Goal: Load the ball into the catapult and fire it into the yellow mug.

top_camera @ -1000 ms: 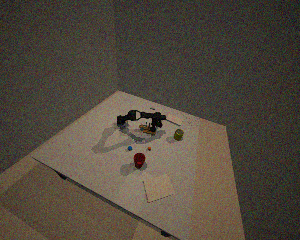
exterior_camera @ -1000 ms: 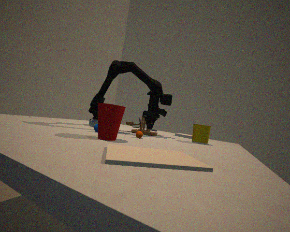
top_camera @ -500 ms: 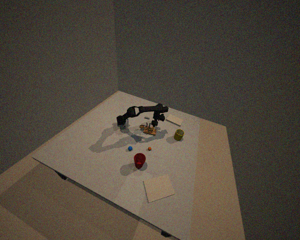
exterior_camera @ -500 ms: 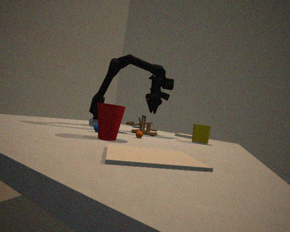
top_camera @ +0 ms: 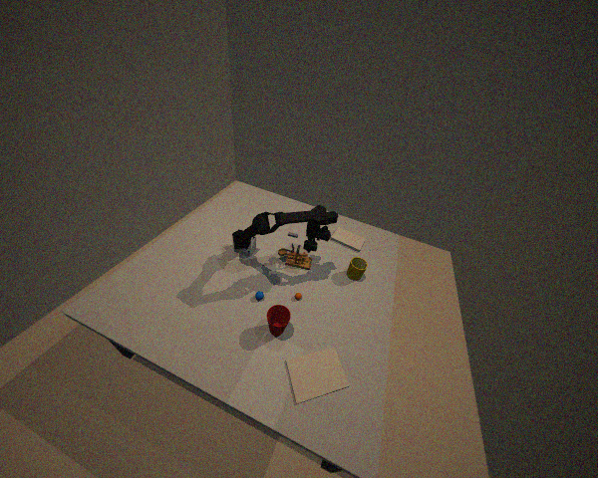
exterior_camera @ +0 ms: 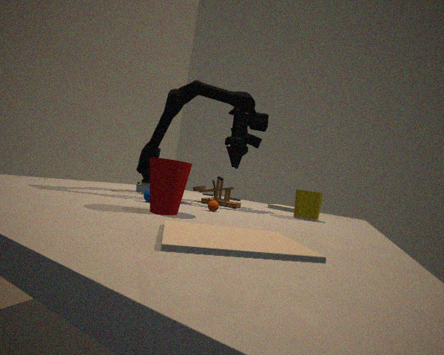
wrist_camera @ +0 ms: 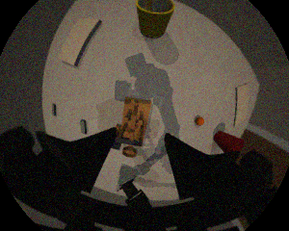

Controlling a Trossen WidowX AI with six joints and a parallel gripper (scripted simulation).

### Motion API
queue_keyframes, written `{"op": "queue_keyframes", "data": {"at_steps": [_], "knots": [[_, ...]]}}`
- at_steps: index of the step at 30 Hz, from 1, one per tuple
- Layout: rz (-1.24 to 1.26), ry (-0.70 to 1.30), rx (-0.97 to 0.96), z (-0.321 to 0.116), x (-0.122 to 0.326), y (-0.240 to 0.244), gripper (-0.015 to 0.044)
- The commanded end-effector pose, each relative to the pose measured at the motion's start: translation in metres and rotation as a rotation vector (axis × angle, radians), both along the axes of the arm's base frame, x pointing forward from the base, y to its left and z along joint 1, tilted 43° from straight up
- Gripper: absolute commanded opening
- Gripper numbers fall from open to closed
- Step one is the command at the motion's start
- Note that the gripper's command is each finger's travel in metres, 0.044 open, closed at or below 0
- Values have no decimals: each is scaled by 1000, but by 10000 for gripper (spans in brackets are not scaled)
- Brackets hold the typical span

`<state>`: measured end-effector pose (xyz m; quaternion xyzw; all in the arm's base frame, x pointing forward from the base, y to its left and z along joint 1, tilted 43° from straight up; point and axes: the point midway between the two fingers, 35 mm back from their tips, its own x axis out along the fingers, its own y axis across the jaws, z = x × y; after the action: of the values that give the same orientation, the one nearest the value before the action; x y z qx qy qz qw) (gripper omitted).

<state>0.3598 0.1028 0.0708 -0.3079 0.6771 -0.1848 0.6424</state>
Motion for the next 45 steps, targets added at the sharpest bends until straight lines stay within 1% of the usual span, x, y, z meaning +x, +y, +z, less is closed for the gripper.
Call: {"op": "queue_keyframes", "data": {"at_steps": [1,4,8,11,13,20,23,45], "knots": [[-72,-35,31,16,14,-47,300],[-99,-59,40,25,21,-76,300],[-139,-113,19,50,30,-141,300],[-176,-149,-14,70,27,-192,300],[-193,-163,-32,79,24,-213,300],[-195,-165,-34,77,26,-215,300],[-195,-165,-34,68,26,-224,300],[-195,-165,-35,44,27,-246,300]]}}
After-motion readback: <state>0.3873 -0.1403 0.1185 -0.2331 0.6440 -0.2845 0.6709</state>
